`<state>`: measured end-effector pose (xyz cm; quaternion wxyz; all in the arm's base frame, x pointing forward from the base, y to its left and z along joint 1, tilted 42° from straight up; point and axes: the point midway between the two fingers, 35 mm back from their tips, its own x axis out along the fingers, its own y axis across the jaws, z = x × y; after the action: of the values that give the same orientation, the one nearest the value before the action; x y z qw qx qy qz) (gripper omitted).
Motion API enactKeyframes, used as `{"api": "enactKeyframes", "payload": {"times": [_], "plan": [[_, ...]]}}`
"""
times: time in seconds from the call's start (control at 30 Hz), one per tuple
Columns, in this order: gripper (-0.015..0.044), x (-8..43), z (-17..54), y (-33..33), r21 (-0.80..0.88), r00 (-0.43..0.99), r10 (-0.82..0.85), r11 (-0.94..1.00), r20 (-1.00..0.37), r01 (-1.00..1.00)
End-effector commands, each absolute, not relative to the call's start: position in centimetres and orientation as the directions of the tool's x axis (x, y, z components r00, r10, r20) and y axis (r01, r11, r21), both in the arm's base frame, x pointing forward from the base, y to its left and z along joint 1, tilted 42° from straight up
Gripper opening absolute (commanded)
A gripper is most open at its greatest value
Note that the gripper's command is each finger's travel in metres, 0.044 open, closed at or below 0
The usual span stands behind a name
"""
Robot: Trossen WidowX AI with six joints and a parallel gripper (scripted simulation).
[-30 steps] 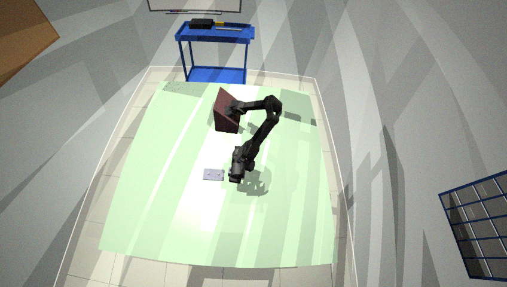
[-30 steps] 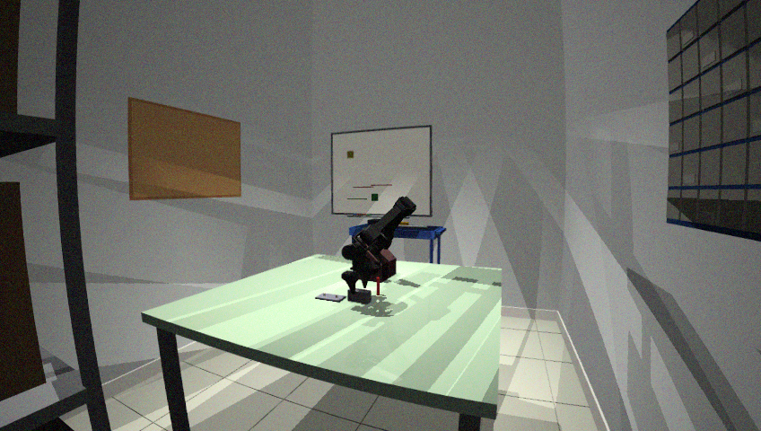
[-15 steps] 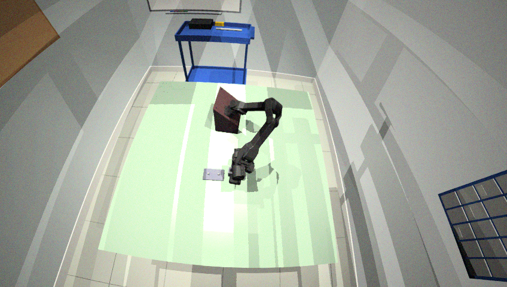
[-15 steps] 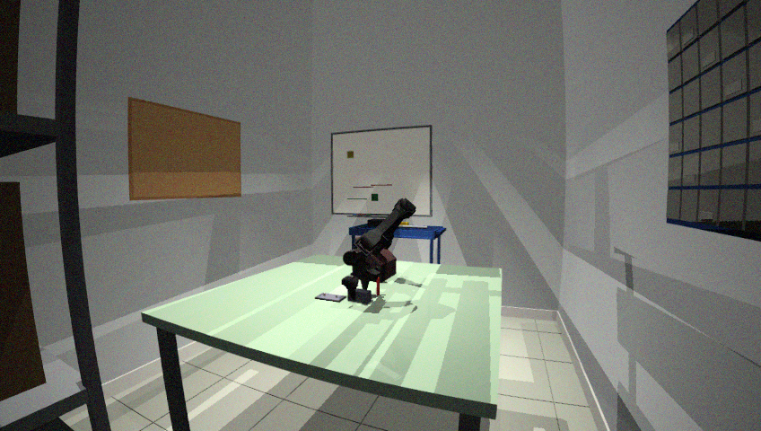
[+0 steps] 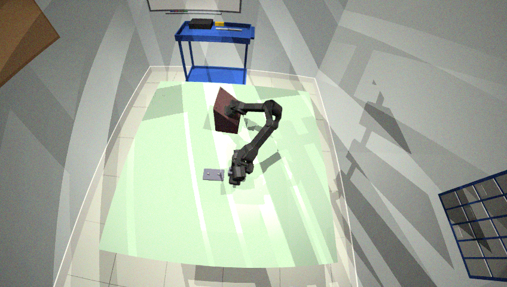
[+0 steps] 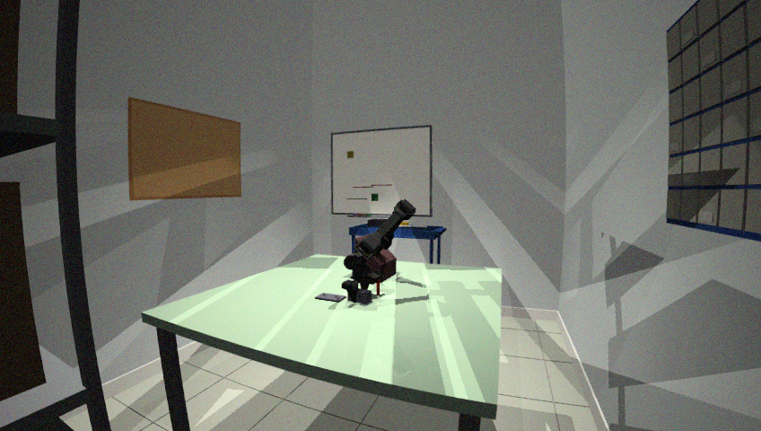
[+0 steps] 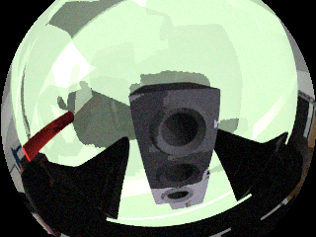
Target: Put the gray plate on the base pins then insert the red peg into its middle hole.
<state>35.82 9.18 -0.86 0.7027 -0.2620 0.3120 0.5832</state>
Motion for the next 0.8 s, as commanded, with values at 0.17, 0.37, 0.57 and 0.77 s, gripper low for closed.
{"api": "enactKeyframes", "payload": {"times": [0.17,0.37,0.57,0.77], "plan": [[0.0125,35.9,-0.9,9.2,-0.005,0.127,0.654,0.185,-0.746,-0.983],[0.0085,35.9,-0.9,9.2,-0.005,0.127,0.654,0.185,-0.746,-0.983],[0.0,35.9,-0.6,8.9,-0.005,0.127,0.653,0.185,-0.747,-0.983],[0.0,36.0,0.7,7.7,-0.006,0.127,0.65,0.185,-0.749,-0.983]]}}
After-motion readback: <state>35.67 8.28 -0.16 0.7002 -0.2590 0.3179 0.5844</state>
